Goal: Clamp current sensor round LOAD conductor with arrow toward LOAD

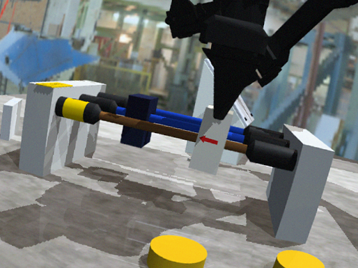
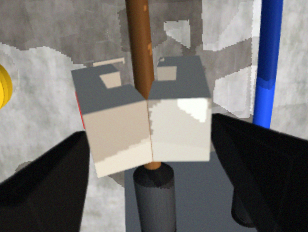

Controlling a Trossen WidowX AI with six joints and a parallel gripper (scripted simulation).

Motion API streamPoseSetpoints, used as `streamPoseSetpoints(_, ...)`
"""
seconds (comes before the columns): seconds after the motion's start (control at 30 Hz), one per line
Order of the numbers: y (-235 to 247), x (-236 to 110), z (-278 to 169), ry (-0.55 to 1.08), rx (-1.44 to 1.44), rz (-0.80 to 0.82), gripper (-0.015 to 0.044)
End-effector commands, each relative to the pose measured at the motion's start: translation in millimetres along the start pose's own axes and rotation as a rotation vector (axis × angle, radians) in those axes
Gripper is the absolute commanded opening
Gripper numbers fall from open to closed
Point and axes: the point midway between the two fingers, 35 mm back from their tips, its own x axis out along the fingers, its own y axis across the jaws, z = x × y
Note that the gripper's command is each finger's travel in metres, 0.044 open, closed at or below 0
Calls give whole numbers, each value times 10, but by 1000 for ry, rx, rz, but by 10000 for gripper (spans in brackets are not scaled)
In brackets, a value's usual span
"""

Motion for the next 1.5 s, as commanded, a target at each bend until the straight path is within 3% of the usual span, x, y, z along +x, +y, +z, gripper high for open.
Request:
streamPoseSetpoints(0.0,2,-3,-2,0,-1,0,0)
streamPoseSetpoints(0.57,2,-3,-2,0,-1,0,440)
streamPoseSetpoints(0.83,2,27,0,1,-1,-3,440)
streamPoseSetpoints(0.97,-10,370,27,9,8,-32,440)
streamPoseSetpoints(1.47,-12,502,26,9,8,-32,440)
